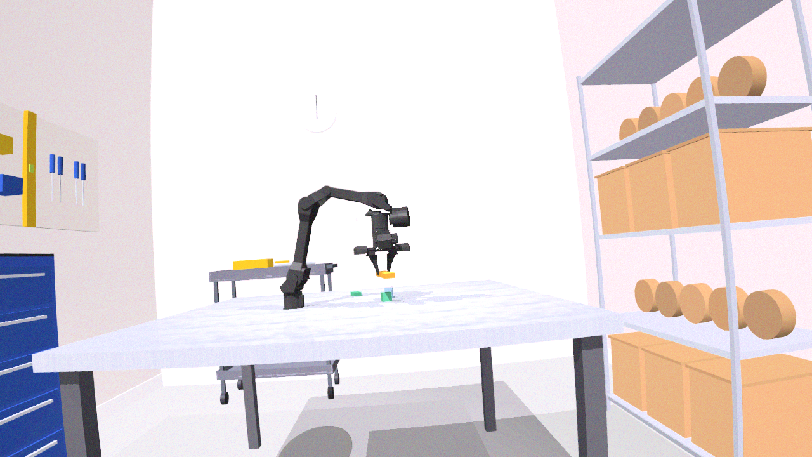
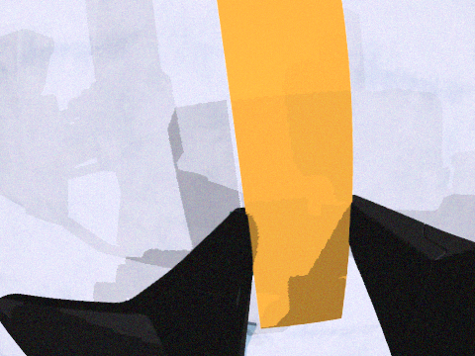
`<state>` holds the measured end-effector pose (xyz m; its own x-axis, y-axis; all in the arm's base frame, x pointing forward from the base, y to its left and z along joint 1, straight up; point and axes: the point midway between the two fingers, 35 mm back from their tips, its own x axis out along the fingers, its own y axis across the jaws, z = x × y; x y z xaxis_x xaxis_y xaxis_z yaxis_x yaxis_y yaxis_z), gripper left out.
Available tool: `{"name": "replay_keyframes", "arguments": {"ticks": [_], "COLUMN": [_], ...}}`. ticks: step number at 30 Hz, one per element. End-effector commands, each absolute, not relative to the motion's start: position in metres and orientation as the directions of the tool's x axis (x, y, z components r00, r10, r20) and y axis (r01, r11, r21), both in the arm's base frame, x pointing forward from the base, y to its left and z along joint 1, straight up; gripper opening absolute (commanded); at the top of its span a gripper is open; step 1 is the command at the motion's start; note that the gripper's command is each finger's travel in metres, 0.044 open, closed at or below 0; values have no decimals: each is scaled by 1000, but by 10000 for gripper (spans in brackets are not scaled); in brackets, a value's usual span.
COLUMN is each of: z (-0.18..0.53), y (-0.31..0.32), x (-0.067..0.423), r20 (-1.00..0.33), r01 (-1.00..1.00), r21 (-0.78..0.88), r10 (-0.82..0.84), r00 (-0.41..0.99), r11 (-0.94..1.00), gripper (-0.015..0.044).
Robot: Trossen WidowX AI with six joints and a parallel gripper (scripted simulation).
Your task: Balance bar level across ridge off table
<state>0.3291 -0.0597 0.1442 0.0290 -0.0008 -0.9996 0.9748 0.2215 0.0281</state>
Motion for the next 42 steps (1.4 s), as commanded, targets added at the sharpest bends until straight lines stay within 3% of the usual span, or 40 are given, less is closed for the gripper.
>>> {"name": "replay_keyframes", "arguments": {"ticks": [1,42], "z": [145,147], "y": [-47,105], "x": [335,351], "r20": [-1000,-999], "r01": [980,999], "r21": [29,31], "r10": [-4,9], "r00": [30,31], "r11": [196,-35], "gripper": [0,0]}}
